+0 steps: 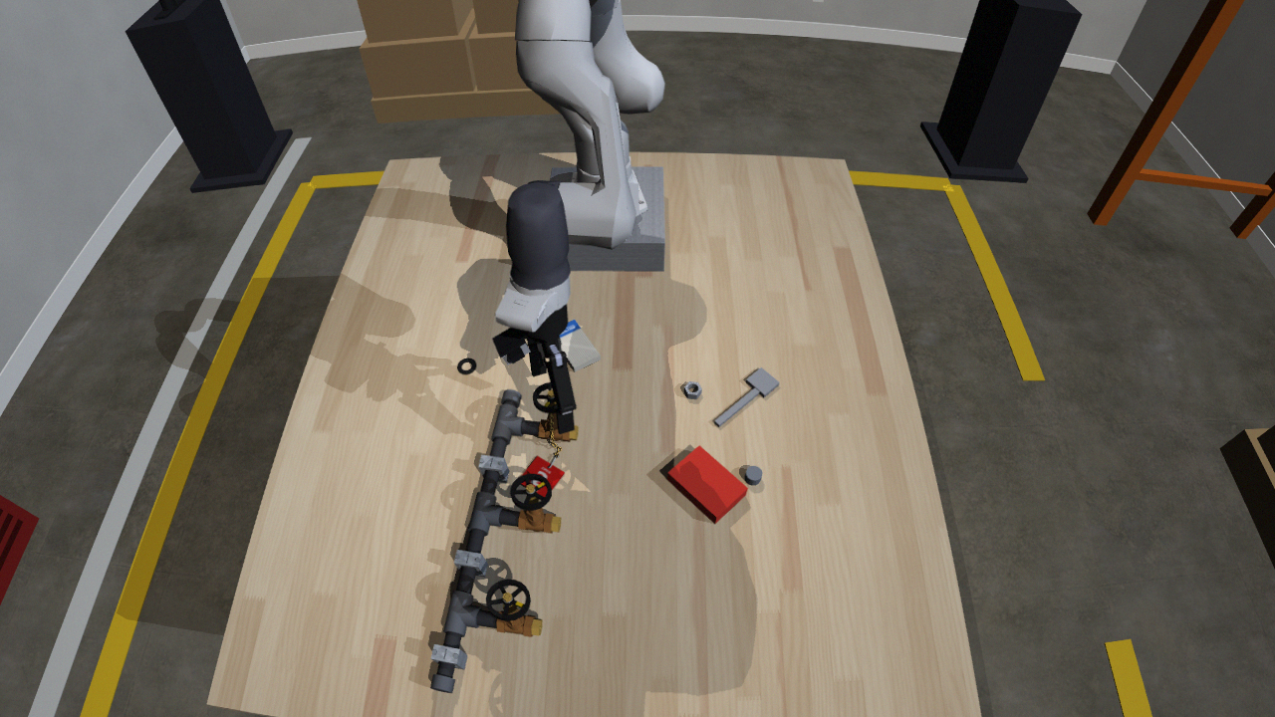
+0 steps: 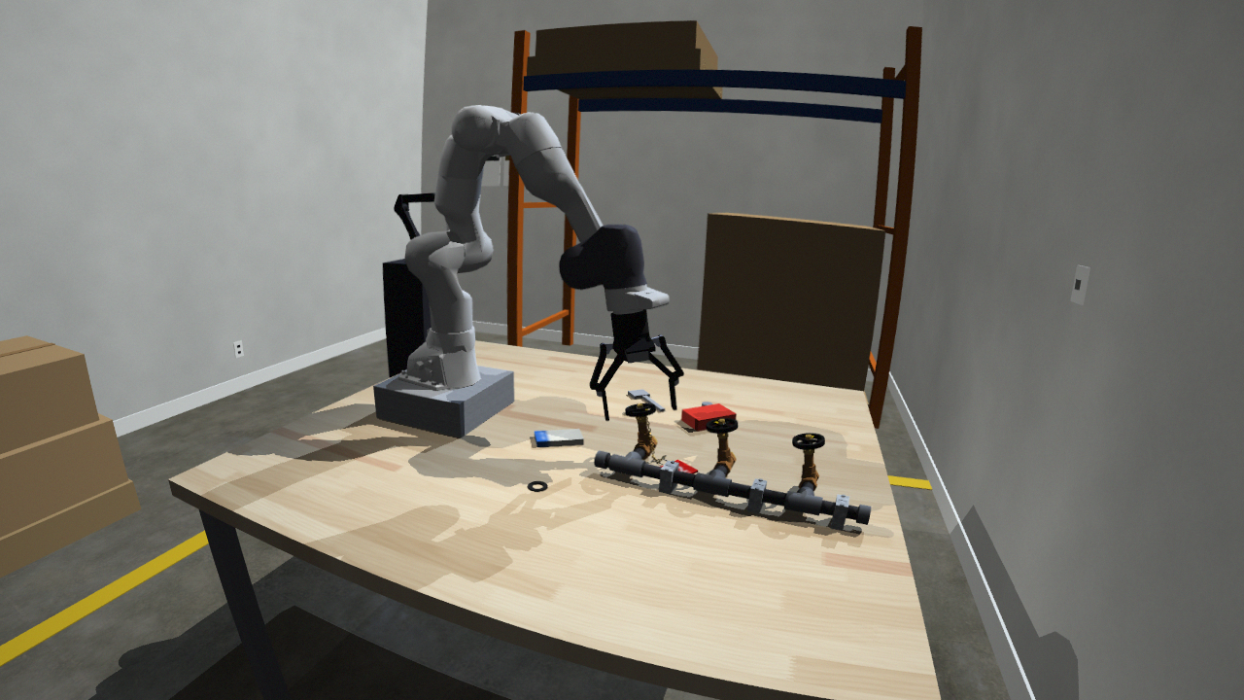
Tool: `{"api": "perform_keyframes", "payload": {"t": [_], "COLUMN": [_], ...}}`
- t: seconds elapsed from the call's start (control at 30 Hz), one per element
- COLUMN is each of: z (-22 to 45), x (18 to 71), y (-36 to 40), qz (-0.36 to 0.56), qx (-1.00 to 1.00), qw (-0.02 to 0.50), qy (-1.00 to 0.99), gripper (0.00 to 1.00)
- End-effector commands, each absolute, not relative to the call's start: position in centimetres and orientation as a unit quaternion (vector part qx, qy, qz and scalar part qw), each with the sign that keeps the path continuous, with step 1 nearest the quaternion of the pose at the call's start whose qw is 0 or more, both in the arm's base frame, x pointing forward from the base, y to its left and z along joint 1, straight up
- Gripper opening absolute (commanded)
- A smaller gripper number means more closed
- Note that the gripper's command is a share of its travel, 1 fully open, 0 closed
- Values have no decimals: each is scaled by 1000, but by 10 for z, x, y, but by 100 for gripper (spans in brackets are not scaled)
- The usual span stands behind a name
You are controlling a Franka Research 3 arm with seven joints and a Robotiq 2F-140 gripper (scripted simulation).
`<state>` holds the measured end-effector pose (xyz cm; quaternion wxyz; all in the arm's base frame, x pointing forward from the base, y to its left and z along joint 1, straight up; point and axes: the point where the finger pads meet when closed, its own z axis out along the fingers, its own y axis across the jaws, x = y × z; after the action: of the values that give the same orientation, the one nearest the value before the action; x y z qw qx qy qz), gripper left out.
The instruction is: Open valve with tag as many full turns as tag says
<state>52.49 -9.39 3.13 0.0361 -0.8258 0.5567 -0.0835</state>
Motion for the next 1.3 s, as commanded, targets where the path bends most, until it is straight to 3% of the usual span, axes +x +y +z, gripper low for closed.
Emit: {"api": "perform_keyframes", "payload": {"t": [0.0,0.23,0.83,1.27], "z": [31,31,31,31], "x": [525,525,525,525], "y": [-94,-94,-94,-94], "qz": [-83,-82,-53,-51], "qx": [-828,-812,-542,-401], "qw": [36,38,81,75], "qy": [553,577,835,912], "gripper": [100,100,100,100]}}
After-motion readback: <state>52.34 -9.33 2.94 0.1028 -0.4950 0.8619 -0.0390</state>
